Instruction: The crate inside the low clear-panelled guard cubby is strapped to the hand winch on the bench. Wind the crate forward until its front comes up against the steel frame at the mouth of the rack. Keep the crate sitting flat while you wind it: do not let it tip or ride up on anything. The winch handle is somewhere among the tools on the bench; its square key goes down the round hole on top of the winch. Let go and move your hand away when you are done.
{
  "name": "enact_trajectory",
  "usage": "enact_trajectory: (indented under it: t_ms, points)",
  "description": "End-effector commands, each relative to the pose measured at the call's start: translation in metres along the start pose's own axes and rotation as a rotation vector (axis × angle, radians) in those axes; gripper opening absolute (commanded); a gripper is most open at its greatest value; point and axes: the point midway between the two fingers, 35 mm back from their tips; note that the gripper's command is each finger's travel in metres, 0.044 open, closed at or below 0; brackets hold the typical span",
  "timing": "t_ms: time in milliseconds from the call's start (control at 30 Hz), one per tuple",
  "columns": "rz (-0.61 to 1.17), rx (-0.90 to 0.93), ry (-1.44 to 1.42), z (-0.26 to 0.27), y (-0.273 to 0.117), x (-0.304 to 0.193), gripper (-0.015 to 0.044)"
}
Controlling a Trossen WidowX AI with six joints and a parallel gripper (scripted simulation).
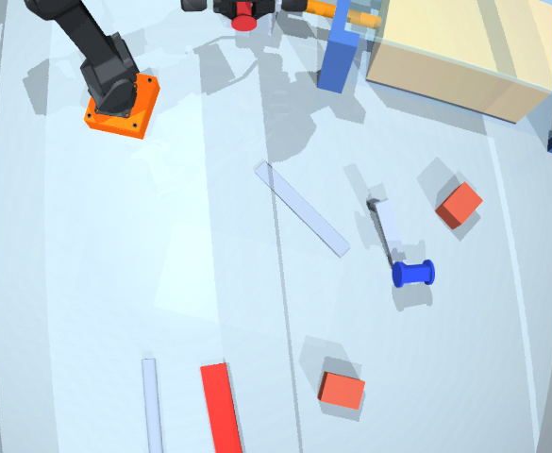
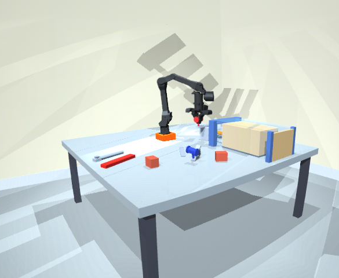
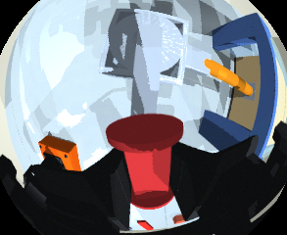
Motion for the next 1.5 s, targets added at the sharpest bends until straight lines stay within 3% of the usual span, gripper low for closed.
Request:
enact_trajectory:
  t_ms: [0,1467]
  points:
    - [0.017,-0.021,0.006,-0.015,0.001,-0.004,0.0]
    - [0.017,-0.025,0.006,-0.068,-0.001,0.002,0.0]
Point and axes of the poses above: the point midway between the two fingers, 35 mm back from their tips, its own y axis out along the fingers, its own z axis across the jaws, x = y × z, and after that the axes turned 9 degrees about -y, right-handed
